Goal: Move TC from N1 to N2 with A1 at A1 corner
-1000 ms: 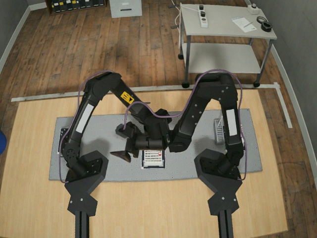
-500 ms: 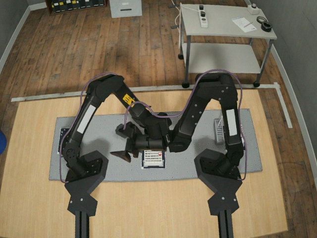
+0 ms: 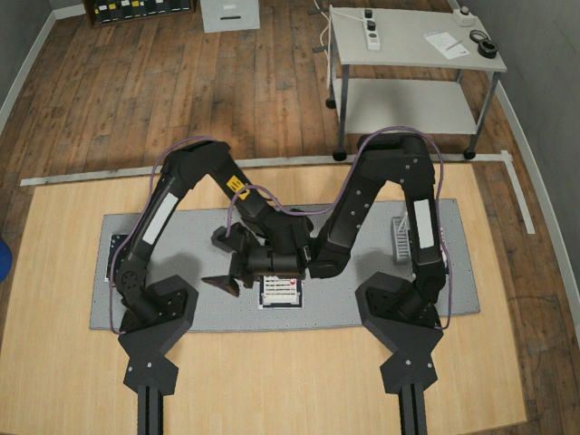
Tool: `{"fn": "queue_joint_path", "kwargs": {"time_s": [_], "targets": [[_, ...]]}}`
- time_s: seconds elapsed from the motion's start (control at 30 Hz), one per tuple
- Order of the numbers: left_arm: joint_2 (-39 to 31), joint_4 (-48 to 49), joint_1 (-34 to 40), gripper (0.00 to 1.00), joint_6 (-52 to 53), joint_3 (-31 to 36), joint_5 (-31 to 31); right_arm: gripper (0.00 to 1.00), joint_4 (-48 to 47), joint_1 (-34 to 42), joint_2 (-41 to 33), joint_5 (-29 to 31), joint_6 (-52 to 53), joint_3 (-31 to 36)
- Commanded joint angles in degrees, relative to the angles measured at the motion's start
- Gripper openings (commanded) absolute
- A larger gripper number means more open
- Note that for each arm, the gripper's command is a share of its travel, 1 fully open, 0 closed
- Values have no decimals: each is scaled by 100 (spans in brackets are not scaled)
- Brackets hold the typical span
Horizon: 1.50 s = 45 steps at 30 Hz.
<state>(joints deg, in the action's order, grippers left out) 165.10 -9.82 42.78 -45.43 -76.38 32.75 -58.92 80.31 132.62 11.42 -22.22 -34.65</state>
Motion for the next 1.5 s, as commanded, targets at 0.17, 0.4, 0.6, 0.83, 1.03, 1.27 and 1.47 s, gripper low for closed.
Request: {"fn": "queue_joint_path", "kwargs": {"time_s": [0.17,0.4,0.6,0.83,1.03,1.27,1.47], "targets": [[167,255,-23,100,191,-192,87,100,-186,58,-48,-56,-37,4],[184,281,-38,100,211,-206,88,100,-186,58,-48,-56,-37,4],[180,259,-38,96,213,-206,88,100,-186,58,-48,-56,-37,4],[137,246,-41,89,210,-114,88,100,-186,58,-48,-56,-37,4],[124,283,-42,60,212,-99,88,100,-186,58,-48,-56,-37,4],[19,139,26,72,100,11,85,100,-186,58,-48,-56,-37,4],[-581,-384,388,84,-299,279,-13,100,-186,58,-48,-56,-37,4]]}}
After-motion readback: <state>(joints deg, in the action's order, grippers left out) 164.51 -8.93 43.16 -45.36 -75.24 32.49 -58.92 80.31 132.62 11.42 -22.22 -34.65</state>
